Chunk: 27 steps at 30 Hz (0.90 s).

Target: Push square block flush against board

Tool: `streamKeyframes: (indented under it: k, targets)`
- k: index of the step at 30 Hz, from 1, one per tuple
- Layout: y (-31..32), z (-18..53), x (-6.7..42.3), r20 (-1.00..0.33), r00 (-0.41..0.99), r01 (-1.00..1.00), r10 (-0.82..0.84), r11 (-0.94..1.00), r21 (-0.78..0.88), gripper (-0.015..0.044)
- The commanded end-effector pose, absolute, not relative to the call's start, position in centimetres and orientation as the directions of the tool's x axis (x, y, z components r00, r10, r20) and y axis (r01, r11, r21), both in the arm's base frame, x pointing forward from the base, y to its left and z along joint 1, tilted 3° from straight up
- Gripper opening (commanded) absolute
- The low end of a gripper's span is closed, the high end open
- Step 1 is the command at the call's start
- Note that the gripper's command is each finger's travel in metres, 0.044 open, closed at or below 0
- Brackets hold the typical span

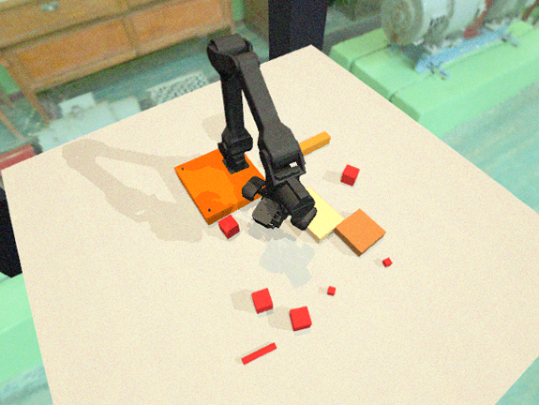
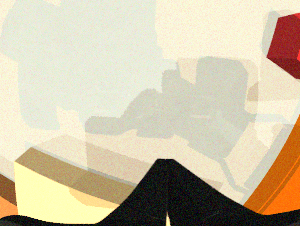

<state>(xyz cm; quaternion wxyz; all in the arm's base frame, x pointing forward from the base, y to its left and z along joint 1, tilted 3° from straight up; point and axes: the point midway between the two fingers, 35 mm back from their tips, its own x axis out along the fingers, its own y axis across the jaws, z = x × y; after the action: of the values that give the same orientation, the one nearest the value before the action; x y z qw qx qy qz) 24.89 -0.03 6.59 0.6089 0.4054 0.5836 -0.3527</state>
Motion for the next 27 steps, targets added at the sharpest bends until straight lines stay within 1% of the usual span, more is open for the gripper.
streamKeyframes:
  k: [1,4,10,16,20,27]
  targets:
    - [0.0,7.2,24.5,-0.997,0.056,0.901,0.047,0.428,0.071,0.0]
    - [0.7,7.1,25.5,-0.996,0.073,0.919,0.043,0.385,0.084,0.0]
    - [3.3,7.6,27.4,-0.997,0.063,0.971,0.048,0.228,0.072,0.0]
    - [3.4,7.3,27.5,-0.997,0.062,0.973,0.048,0.218,0.071,0.0]
    - [3.6,2.4,27.8,-0.997,0.058,0.986,0.051,0.151,0.065,0.0]
    - [3.7,2.1,27.8,-0.997,0.058,0.987,0.051,0.147,0.065,0.0]
